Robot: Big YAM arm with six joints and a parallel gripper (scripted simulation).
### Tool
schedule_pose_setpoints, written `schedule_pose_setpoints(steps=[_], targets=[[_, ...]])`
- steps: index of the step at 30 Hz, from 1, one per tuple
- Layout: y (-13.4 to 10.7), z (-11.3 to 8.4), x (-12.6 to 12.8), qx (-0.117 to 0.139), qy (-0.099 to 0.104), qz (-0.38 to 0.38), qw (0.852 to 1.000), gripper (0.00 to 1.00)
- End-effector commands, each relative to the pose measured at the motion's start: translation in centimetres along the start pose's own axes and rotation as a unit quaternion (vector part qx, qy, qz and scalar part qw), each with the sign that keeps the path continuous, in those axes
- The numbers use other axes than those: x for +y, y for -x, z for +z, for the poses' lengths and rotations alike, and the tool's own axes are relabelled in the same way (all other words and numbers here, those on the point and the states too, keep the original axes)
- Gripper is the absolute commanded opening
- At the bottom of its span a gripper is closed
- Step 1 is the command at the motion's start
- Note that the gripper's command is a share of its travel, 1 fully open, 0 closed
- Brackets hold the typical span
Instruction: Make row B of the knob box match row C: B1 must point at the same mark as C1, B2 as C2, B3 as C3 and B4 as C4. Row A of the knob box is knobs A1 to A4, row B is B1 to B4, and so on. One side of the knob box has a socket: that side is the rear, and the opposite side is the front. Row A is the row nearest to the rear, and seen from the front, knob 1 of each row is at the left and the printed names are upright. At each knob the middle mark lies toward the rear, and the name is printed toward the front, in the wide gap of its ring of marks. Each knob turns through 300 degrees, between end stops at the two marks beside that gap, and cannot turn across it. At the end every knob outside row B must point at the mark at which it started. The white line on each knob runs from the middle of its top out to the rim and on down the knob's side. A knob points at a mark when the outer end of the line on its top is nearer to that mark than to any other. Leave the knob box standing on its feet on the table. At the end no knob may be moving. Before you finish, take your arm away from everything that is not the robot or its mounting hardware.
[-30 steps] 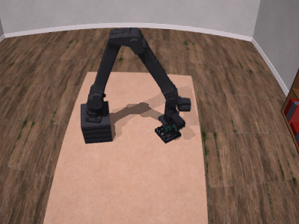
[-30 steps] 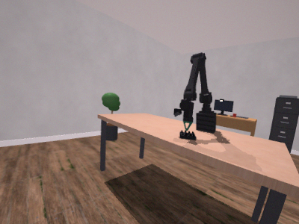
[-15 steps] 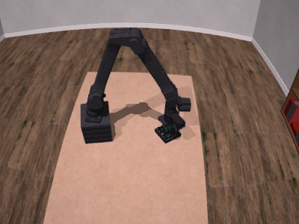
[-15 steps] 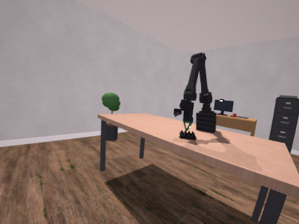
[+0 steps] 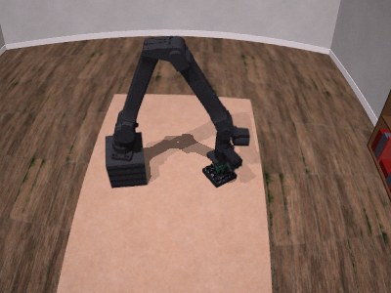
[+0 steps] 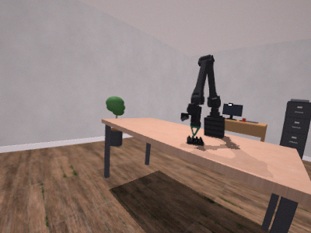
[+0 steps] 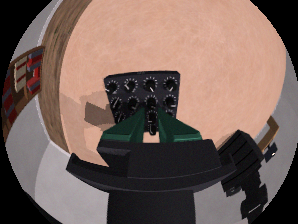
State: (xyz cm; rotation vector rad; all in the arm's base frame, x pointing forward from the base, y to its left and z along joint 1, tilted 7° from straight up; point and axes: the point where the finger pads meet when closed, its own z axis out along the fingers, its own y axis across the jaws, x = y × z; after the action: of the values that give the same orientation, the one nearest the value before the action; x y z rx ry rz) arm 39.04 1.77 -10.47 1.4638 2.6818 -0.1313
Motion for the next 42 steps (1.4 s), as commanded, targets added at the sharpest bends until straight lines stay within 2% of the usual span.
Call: schedule_pose_setpoints(steps=[1, 42], targets=[[0.17, -0.02, 1.06, -0.004, 0.004, 0.000, 1.000, 0.18], [0.47, 0.38, 1.23, -0.007, 0.010, 0.001, 1.000, 0.18]])
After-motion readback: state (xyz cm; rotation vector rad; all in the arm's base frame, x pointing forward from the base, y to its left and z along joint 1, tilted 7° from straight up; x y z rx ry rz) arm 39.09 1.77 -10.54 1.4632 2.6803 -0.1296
